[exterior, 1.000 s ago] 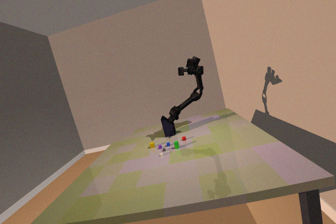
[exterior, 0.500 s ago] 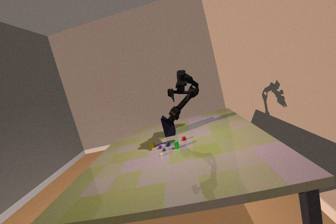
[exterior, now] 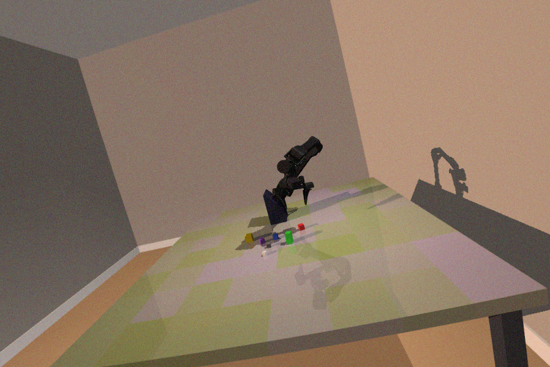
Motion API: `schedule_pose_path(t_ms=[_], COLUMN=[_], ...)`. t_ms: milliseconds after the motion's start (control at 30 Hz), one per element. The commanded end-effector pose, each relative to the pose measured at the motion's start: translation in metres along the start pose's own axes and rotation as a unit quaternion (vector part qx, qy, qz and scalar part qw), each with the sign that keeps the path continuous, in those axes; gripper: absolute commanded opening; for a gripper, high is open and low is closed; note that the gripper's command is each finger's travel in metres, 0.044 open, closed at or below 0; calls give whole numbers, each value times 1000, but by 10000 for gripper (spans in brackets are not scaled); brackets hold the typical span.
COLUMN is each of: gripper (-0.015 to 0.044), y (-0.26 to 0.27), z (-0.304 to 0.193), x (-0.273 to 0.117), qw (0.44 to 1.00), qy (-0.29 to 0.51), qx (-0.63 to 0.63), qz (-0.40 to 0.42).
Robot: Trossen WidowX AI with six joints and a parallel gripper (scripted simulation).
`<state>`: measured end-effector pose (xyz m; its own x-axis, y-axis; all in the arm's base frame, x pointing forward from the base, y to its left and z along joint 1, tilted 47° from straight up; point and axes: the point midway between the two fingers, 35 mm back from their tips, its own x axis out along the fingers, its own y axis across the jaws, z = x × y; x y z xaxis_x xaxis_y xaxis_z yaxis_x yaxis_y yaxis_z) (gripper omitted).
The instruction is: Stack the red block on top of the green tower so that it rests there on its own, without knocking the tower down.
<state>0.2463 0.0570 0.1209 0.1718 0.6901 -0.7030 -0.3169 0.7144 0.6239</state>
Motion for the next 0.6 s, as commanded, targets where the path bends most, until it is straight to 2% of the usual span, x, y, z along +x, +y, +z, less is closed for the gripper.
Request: schedule_pose_path(t_ms=[0, 100, 400, 567], gripper=[440, 440, 440, 440], y=[7, 10, 10, 11], z=[-44, -58, -49, -52], x=[31, 39, 38, 57], qw=[996, 993, 993, 993], qy=[74, 96, 96, 96], qx=[-21, -28, -28, -28], qz=[46, 60, 59, 58])
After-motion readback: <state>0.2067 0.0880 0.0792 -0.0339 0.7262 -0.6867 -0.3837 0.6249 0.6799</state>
